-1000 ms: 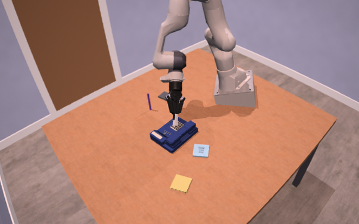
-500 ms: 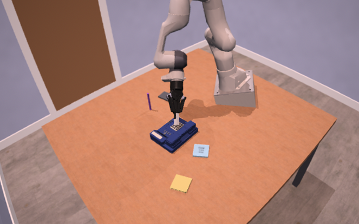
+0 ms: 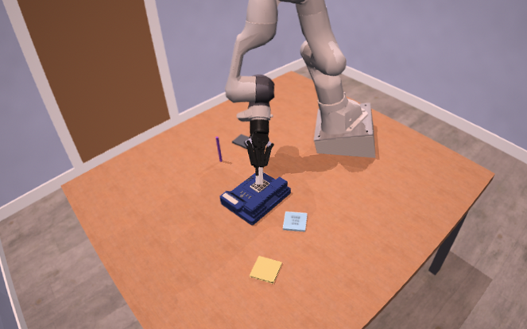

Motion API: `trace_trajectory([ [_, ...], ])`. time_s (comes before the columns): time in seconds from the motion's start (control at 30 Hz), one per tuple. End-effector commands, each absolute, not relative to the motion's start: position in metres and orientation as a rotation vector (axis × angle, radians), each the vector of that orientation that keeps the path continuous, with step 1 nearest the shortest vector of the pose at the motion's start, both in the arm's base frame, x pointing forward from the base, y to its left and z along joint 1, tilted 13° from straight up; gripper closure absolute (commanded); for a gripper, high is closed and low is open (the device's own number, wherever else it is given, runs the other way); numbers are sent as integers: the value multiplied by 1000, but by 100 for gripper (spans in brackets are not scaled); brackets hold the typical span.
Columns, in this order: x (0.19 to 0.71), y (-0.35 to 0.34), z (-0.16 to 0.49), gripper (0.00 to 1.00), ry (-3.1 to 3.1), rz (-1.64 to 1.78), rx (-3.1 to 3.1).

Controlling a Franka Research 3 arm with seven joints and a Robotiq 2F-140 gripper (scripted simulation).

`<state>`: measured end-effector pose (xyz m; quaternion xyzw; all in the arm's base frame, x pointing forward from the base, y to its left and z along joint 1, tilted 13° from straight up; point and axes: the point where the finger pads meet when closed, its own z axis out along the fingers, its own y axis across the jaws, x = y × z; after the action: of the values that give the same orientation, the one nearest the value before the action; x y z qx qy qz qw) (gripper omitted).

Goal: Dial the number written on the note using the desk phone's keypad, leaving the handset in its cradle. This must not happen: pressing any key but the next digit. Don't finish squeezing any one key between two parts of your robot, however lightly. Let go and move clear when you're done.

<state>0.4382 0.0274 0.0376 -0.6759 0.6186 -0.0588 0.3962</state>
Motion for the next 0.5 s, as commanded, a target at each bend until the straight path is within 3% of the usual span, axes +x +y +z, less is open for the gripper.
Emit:
trace_trajectory([
  [0.0, 440, 26, 38, 100, 1559, -157, -1715],
  [0.47, 440, 26, 36, 100, 1559, -157, -1715],
])
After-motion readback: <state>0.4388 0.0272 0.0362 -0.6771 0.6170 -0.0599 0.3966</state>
